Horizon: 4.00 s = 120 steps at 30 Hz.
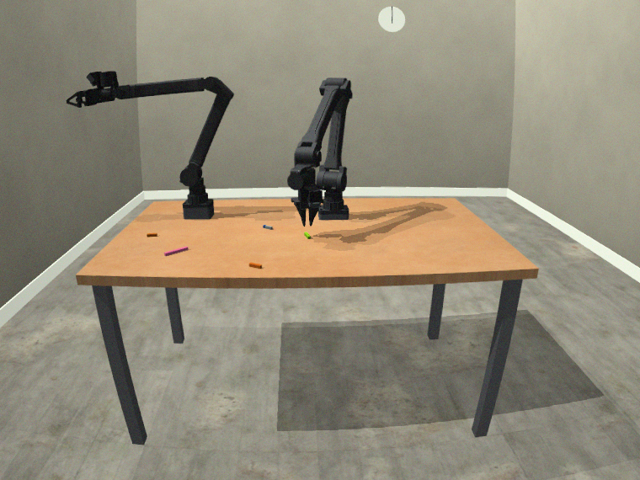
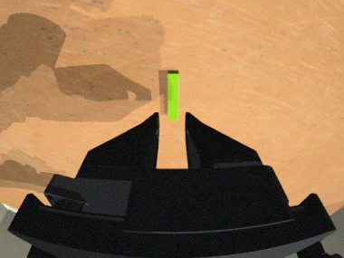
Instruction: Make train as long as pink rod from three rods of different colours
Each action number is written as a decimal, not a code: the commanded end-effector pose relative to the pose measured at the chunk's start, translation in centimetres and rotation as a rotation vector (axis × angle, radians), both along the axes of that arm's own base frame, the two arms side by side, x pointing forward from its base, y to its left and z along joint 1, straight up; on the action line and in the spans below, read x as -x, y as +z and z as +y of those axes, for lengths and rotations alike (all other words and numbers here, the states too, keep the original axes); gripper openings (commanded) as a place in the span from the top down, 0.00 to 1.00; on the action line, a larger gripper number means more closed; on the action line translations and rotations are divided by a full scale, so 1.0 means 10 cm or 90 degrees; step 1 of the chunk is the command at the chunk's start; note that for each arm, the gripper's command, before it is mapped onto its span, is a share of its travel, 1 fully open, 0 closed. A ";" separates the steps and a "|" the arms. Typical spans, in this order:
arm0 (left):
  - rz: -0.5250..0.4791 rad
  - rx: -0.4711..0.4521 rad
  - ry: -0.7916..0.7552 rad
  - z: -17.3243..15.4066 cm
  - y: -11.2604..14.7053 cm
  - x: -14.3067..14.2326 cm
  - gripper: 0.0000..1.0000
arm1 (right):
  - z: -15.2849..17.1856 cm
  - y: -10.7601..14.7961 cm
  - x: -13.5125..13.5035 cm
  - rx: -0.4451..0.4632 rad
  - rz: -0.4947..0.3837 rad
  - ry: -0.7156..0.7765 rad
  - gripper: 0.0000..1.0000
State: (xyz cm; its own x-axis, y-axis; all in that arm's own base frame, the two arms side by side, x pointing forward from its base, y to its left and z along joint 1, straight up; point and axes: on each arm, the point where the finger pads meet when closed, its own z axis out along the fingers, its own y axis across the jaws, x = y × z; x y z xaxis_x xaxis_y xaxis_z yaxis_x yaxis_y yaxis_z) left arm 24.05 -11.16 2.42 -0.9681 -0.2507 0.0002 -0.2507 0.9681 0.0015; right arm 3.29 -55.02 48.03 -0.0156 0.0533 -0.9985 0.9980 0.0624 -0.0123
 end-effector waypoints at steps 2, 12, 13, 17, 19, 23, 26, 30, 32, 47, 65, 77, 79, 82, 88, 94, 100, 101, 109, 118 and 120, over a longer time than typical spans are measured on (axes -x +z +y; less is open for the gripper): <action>-0.003 0.003 -0.004 0.00 -0.07 -0.06 0.77 | 0.06 0.20 0.08 0.034 -0.010 -0.010 0.00; -0.001 0.002 -0.005 0.00 -0.18 -0.04 0.77 | 0.06 0.20 0.08 0.034 -0.010 -0.010 0.00; -0.001 0.002 -0.005 0.00 -0.19 -0.05 0.77 | 0.06 0.20 0.08 0.034 -0.010 -0.010 0.00; -0.003 0.003 -0.005 0.00 -0.21 -0.06 0.77 | 0.06 0.20 0.08 0.034 -0.010 -0.010 0.00; -0.003 0.003 -0.004 0.00 -0.22 -0.07 0.77 | 0.06 0.20 0.08 0.034 -0.010 -0.010 0.00; -0.006 0.004 -0.005 -0.01 -0.20 -0.09 0.77 | 0.06 0.20 0.08 0.034 -0.010 -0.010 0.00; -0.005 0.004 -0.005 -0.01 -0.21 -0.08 0.77 | 0.06 0.20 0.08 0.034 -0.010 -0.010 0.00; -0.005 0.004 -0.005 -0.01 -0.21 -0.08 0.77 | 0.06 0.20 0.08 0.034 -0.010 -0.010 0.00; -0.005 0.004 -0.005 -0.01 -0.21 -0.08 0.77 | 0.06 0.20 0.08 0.034 -0.010 -0.010 0.00; -0.005 0.004 -0.005 -0.01 -0.21 -0.08 0.77 | 0.06 0.20 0.08 0.034 -0.010 -0.010 0.00; -0.005 0.004 -0.005 -0.01 -0.21 -0.08 0.77 | 0.06 0.20 0.08 0.034 -0.010 -0.010 0.00; -0.017 0.009 0.000 -0.06 -0.14 -0.04 0.77 | 0.06 0.20 0.08 0.034 -0.010 -0.010 0.00; -0.021 0.011 0.003 -0.06 -0.12 -0.08 0.77 | 0.06 0.20 0.08 0.034 -0.010 -0.010 0.00; -0.019 0.010 0.002 -0.06 -0.13 -0.07 0.77 | 0.06 0.20 0.08 0.034 -0.010 -0.010 0.00; -0.019 0.010 0.002 -0.06 -0.13 -0.07 0.77 | 0.06 0.20 0.08 0.034 -0.010 -0.010 0.00; -0.019 0.010 0.002 -0.06 -0.13 -0.07 0.77 | 0.06 0.20 0.08 0.034 -0.010 -0.010 0.00; -0.019 0.010 0.002 -0.06 -0.13 -0.07 0.77 | 0.06 0.20 0.08 0.034 -0.010 -0.010 0.00; -0.019 0.010 0.002 -0.06 -0.13 -0.07 0.77 | 0.06 0.20 0.08 0.034 -0.010 -0.010 0.00; -0.019 0.010 0.002 -0.06 -0.13 -0.07 0.77 | 0.06 0.20 0.08 0.034 -0.010 -0.010 0.00; -0.019 0.010 0.002 -0.06 -0.13 -0.07 0.77 | 0.06 0.20 0.08 0.034 -0.010 -0.010 0.00; -0.019 0.010 0.001 -0.07 -0.13 -0.08 0.77 | 0.06 0.20 0.08 0.034 -0.010 -0.010 0.00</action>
